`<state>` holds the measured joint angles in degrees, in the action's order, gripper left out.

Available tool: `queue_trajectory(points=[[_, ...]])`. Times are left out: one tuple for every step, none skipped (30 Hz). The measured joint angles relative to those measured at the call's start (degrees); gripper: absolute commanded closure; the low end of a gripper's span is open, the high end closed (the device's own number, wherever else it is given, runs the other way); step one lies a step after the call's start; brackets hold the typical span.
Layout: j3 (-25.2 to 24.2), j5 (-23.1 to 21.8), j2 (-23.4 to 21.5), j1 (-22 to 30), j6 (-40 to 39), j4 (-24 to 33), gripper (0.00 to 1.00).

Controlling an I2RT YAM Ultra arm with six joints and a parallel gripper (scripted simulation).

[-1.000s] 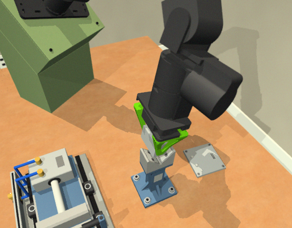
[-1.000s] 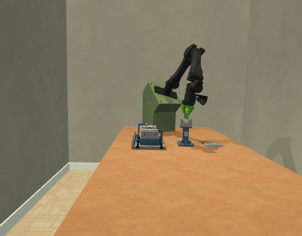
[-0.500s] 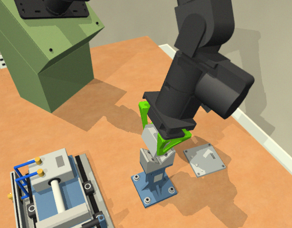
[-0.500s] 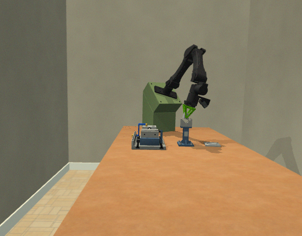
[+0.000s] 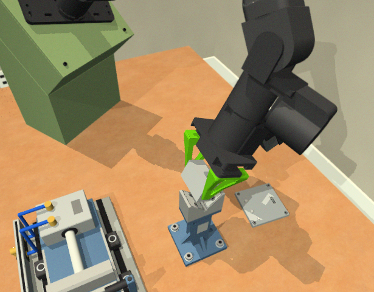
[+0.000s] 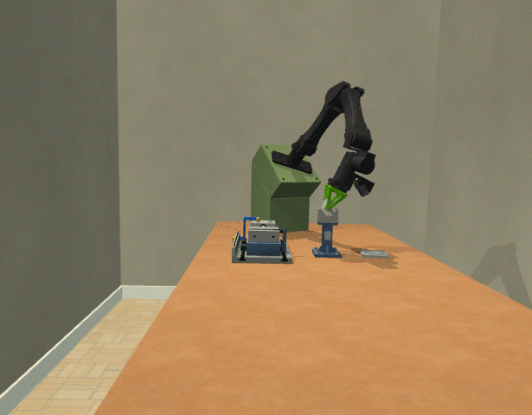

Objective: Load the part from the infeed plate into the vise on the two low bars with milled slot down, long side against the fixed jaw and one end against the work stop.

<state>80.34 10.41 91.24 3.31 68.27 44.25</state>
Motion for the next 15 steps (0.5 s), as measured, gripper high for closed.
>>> queue_trajectory(points=[[0.22,0.63,0.02,0.17,-0.26,0.48,1.00],[0.57,1.33,0.20,0.37,-0.52,0.90,1.00],[0.96,2.03,0.46,0.61,-0.83,1.25,1.00],[1.36,2.75,0.76,0.90,-1.14,1.53,1.00],[1.75,3.48,1.11,1.20,-1.44,1.84,1.00],[2.10,4.17,1.46,1.55,-1.77,2.14,1.00],[2.45,4.85,1.81,1.90,-2.10,2.49,1.00],[2.80,5.55,2.16,2.25,-2.43,2.84,1.00],[3.13,6.21,2.51,2.58,-2.75,3.23,1.00],[3.48,6.88,2.84,2.89,-3.10,3.65,1.00],[3.82,7.54,3.17,3.19,-3.43,4.07,1.00],[4.17,8.22,3.50,3.48,-3.78,4.48,1.00],[4.52,8.85,3.82,3.74,-4.11,4.87,1.00],[4.90,9.51,4.13,3.98,-4.46,5.29,1.00],[5.18,10.03,4.39,4.20,-4.74,5.60,1.00]])
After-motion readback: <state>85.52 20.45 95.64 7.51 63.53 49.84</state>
